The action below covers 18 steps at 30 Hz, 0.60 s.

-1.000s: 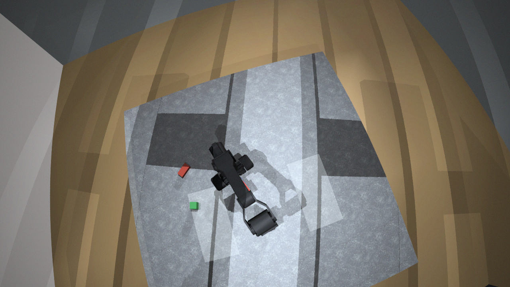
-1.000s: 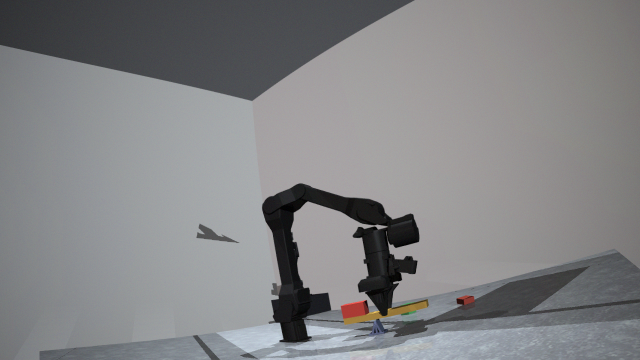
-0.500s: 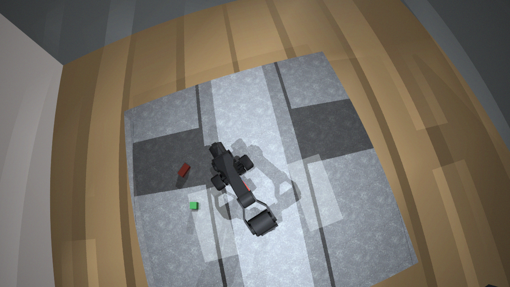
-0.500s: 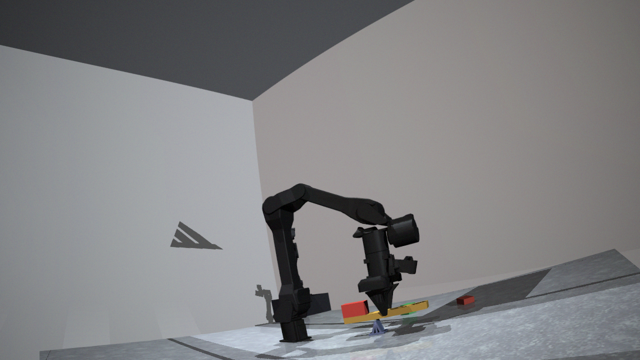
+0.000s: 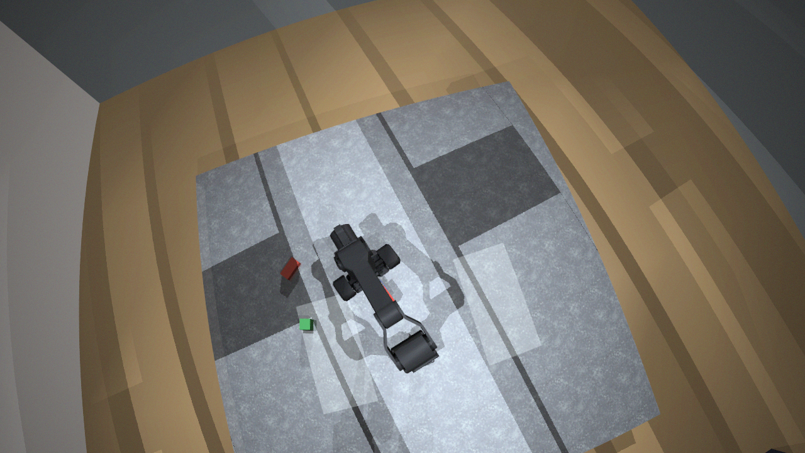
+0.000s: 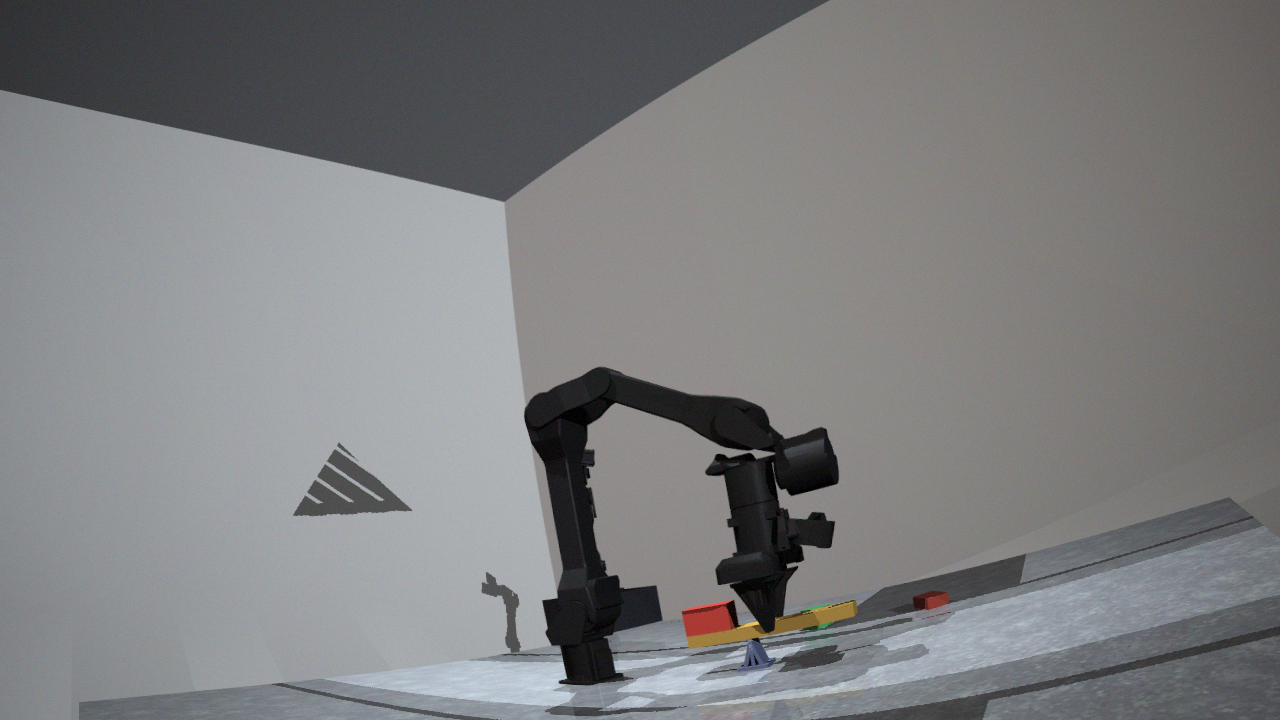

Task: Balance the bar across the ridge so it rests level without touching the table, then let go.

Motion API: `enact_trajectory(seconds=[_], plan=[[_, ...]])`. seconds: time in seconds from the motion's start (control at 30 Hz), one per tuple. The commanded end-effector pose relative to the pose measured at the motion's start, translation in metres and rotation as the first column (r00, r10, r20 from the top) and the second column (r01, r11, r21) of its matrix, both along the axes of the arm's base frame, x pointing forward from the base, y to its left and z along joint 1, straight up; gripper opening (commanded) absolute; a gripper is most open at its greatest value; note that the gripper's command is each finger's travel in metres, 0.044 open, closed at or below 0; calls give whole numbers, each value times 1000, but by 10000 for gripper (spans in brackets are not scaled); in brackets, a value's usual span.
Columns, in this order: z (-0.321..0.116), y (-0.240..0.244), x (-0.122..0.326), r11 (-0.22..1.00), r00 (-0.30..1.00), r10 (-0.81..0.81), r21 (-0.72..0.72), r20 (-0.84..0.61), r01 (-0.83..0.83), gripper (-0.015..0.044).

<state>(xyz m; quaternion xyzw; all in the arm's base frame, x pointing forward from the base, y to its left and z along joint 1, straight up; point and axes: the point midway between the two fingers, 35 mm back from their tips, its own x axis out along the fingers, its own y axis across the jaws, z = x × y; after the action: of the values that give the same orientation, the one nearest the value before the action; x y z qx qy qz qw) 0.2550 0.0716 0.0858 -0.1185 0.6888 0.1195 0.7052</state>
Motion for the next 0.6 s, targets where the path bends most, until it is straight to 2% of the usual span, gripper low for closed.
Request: enact_trajectory(seconds=[0.0, 0.3, 0.43, 0.57], plan=[[0, 0, 0, 1000, 1000, 0, 0, 0, 0, 211], [0, 0, 0, 1000, 1000, 0, 0, 0, 0, 440], [8, 0, 1, 1000, 1000, 0, 0, 0, 0, 440], [56, 1, 4, 1000, 1000, 0, 0, 0, 0, 440]])
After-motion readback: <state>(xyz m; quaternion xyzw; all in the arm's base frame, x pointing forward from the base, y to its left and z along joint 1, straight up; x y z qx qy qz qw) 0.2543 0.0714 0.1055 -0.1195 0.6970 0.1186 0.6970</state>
